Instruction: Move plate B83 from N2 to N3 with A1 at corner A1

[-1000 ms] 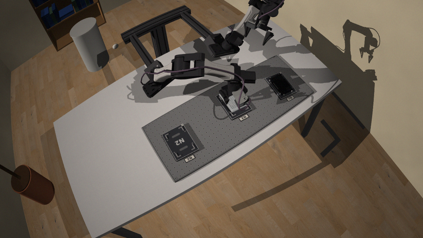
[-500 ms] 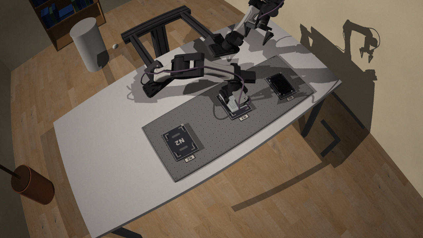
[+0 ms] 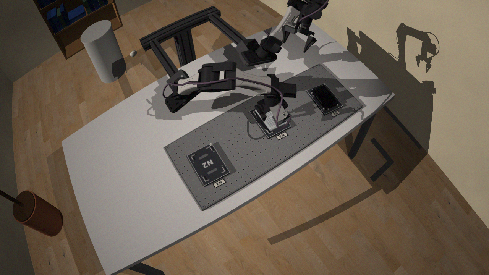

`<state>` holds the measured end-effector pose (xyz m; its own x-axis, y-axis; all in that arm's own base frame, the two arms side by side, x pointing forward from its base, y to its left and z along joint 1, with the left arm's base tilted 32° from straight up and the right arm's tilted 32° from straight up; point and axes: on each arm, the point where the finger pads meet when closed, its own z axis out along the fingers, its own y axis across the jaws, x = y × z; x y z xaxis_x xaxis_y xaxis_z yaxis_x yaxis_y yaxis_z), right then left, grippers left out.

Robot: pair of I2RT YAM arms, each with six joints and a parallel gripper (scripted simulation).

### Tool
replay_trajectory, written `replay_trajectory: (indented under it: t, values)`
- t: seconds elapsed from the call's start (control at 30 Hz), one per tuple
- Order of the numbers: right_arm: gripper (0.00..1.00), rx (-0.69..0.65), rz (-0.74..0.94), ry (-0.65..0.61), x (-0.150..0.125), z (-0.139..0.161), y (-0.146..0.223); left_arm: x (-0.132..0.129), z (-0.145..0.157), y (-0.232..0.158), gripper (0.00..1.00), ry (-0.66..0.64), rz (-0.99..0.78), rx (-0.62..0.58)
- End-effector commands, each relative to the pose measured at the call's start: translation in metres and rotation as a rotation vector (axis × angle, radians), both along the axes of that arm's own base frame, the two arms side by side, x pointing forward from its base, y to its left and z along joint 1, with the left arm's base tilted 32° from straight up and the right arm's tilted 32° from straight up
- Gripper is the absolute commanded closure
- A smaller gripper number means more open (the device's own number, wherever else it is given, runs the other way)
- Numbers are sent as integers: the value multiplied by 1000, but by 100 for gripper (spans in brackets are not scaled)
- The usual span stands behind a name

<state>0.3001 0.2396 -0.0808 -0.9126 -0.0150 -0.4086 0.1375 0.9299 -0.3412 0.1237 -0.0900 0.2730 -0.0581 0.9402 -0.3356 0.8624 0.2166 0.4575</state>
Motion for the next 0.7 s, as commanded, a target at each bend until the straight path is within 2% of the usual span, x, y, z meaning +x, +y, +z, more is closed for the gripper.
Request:
replay_trajectory:
  t: [0.0, 0.27, 0.5, 0.67]
  values:
    - [20, 8, -3, 9, 8, -13, -3, 0, 3, -1, 0, 3, -4, -5]
    - [20, -20, -10, 27, 5, -26, -17, 0, 3, -1, 0, 3, -4, -5]
    - [20, -45, -23, 49, 3, -25, -20, 0, 3, -1, 0, 3, -4, -5]
    - [20, -35, -12, 42, 7, -10, 2, 0, 3, -1, 0, 3, -4, -5]
